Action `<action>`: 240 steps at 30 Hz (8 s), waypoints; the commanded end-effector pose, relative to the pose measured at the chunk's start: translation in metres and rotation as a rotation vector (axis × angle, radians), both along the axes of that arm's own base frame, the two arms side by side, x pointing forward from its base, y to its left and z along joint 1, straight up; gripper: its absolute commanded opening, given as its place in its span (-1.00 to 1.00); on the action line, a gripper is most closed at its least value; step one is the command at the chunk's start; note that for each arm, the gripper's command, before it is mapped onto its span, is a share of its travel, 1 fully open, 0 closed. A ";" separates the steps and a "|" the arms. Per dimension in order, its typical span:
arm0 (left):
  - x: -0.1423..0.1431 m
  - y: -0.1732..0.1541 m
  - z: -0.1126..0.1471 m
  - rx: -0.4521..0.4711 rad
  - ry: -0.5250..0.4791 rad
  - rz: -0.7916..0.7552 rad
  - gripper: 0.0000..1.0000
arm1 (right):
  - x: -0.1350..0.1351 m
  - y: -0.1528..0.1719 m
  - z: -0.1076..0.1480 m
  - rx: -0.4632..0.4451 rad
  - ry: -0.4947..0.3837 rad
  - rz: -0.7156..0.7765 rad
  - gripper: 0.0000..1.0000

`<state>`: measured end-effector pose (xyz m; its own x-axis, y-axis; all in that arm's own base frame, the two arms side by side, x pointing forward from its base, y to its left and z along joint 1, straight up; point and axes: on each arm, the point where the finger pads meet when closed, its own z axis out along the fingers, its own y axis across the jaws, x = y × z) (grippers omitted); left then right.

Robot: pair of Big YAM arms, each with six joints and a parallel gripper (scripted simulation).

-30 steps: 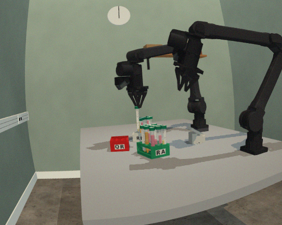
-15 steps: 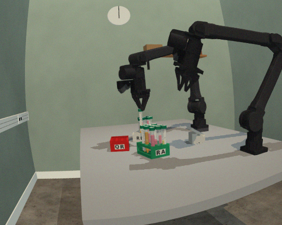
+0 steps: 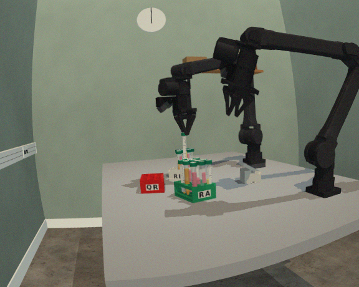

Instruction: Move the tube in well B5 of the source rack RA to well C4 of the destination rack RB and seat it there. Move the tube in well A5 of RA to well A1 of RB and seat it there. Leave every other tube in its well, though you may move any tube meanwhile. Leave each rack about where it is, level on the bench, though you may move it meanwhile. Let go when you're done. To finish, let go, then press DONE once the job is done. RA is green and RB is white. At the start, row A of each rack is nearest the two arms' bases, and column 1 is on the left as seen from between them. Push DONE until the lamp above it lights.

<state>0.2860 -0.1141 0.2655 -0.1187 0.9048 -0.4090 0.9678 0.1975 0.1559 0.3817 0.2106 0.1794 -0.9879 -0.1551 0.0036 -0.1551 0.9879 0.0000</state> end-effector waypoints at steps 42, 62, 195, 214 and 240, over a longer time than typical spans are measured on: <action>0.007 -0.001 0.016 -0.008 -0.037 0.000 -0.40 | 0.008 -0.064 0.010 0.021 -0.058 -0.001 -1.00; 0.007 -0.001 0.016 -0.008 -0.037 0.000 -0.40 | 0.002 -0.071 0.005 0.013 -0.037 0.000 -1.00; 0.007 -0.001 0.016 -0.008 -0.037 0.000 -0.40 | 0.000 -0.065 -0.037 0.009 -0.027 0.000 -1.00; 0.007 -0.001 0.016 -0.008 -0.037 0.000 -0.40 | -0.008 -0.067 -0.053 0.001 -0.005 0.001 -1.00; 0.007 -0.001 0.016 -0.008 -0.037 0.000 -0.40 | -0.006 -0.066 -0.063 0.002 -0.008 0.001 -1.00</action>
<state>0.2860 -0.1141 0.2655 -0.1187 0.9048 -0.4090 0.9678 0.1975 0.1559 0.3729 0.1362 0.1232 -0.9885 -0.1511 -0.0053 -0.1511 0.9885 0.0011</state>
